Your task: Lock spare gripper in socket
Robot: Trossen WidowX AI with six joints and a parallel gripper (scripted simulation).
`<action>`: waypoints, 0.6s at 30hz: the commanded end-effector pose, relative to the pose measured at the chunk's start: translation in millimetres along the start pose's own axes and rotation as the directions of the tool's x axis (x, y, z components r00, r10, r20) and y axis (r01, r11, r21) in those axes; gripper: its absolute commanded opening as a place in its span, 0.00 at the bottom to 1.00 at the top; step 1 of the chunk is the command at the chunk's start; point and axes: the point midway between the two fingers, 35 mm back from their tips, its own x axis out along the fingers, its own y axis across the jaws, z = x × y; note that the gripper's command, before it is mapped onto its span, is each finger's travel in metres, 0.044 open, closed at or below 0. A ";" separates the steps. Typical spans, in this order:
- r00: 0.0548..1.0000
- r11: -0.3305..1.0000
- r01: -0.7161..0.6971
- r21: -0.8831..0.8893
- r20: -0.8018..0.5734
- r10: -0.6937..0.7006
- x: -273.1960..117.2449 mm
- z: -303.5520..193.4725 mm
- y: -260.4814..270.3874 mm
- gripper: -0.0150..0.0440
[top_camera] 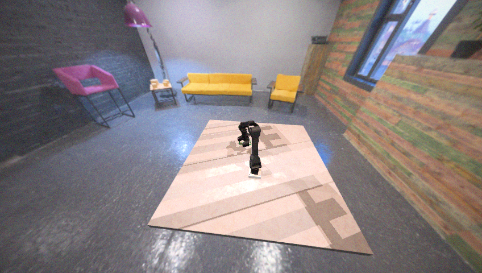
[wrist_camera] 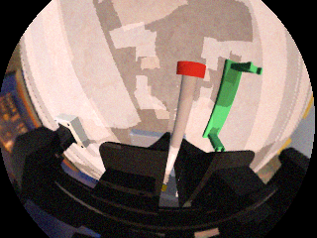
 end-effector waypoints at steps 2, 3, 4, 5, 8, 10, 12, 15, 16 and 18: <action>1.000 1.000 0.001 -0.004 -0.003 -0.001 0.7 -4.1 0.9 0.25; 1.000 1.000 0.001 -0.004 -0.003 -0.001 0.8 -4.4 0.9 0.25; 1.000 1.000 0.001 -0.004 -0.003 -0.001 0.9 -4.9 0.9 0.25; 1.000 1.000 0.001 -0.004 -0.003 -0.001 1.1 -5.8 0.8 0.25; 1.000 1.000 0.000 -0.005 -0.002 0.000 1.5 -7.4 0.8 0.25; 1.000 1.000 -0.001 -0.005 -0.002 0.001 2.0 -9.1 0.8 0.25; 1.000 1.000 -0.001 -0.005 -0.002 0.001 2.2 -9.8 0.8 0.25; 1.000 1.000 -0.002 -0.005 -0.002 0.002 2.7 -11.8 0.7 0.25; 1.000 1.000 -0.002 -0.005 -0.002 0.002 2.9 -12.3 0.7 0.25; 1.000 1.000 -0.003 -0.005 -0.002 0.003 3.3 -14.0 0.7 0.25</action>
